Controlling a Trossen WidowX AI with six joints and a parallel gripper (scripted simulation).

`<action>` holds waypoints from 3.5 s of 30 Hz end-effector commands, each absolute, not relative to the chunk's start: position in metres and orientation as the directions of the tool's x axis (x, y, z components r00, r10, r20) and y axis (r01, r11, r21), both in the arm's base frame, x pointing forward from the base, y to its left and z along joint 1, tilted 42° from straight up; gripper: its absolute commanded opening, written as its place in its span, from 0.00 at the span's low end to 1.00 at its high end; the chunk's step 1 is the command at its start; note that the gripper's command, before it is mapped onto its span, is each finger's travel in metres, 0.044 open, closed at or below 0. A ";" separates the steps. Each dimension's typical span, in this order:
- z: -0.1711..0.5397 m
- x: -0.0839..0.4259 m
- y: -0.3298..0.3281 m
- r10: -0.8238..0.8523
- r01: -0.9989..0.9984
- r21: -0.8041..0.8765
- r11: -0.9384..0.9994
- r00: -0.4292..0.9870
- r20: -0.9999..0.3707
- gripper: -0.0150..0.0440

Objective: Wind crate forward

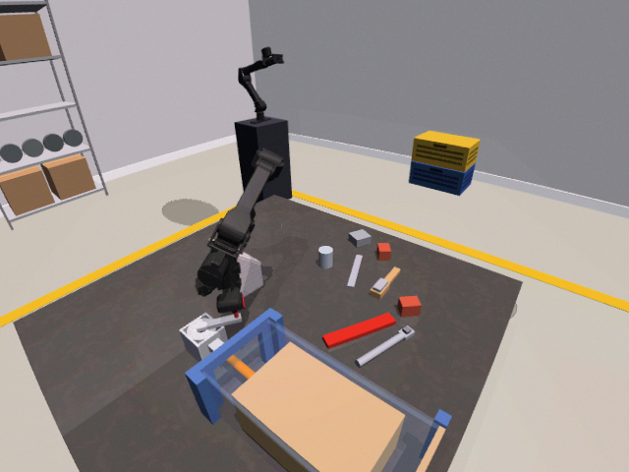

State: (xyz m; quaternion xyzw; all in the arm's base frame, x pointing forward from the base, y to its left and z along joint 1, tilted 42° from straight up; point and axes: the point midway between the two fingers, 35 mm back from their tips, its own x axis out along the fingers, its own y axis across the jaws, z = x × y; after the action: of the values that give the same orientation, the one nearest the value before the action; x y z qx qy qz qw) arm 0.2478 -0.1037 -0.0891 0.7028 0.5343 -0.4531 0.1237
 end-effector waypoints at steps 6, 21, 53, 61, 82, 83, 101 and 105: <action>-0.086 0.220 -0.097 0.652 0.848 -0.356 -0.392 -0.017 -0.758 0.25; -0.087 0.197 -0.098 0.652 0.848 -0.357 -0.392 -0.019 -0.758 0.25; -0.098 0.152 -0.113 0.650 0.847 -0.359 -0.393 -0.021 -0.760 0.25; -0.103 0.143 -0.119 0.649 0.846 -0.359 -0.393 -0.021 -0.761 0.25; -0.118 0.123 -0.138 0.647 0.846 -0.359 -0.394 -0.023 -0.762 0.25; -0.119 0.122 -0.139 0.647 0.846 -0.359 -0.394 -0.023 -0.762 0.25; -0.135 0.113 -0.159 0.645 0.846 -0.359 -0.395 -0.023 -0.764 0.25; -0.139 0.111 -0.164 0.644 0.846 -0.359 -0.395 -0.023 -0.764 0.25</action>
State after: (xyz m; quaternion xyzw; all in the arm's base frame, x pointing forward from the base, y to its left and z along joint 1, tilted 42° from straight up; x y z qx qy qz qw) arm 0.1162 -0.1511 -0.1247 0.6979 0.5435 -0.4566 0.0952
